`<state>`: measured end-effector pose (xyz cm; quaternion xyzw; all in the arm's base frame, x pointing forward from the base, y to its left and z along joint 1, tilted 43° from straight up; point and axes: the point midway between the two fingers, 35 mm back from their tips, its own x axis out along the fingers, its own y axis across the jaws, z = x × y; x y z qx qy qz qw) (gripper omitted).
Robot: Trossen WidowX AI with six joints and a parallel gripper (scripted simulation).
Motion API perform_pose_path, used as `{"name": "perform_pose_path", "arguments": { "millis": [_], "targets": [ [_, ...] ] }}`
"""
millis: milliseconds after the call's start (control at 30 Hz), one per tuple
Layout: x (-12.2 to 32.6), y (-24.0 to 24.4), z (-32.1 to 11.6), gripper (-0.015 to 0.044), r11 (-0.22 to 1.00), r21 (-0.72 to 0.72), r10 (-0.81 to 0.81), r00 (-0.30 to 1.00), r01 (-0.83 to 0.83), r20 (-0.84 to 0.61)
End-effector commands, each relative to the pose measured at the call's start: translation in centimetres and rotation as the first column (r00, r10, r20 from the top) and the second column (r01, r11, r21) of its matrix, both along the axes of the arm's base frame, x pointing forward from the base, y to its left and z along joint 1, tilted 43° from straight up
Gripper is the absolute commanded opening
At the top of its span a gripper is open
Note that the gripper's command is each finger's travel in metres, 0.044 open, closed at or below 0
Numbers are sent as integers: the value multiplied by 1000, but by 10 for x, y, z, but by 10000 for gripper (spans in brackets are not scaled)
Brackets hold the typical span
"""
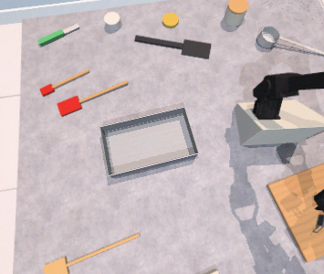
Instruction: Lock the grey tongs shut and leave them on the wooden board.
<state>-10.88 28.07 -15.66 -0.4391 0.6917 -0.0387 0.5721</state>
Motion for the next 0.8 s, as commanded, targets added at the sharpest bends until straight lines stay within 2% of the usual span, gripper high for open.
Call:
{"name": "perform_pose_path", "arguments": {
  "millis": [0, 300, 767],
  "targets": [
    [1, 0, 3, 440, 999, -9, 31, 1000, -31, -1],
    [2, 30, 41, 440, 1000, -6, 7, 1000, -7, 1],
    [2, 30, 41, 440, 1000, -6, 7, 1000, -7, 1]
  ]
}}
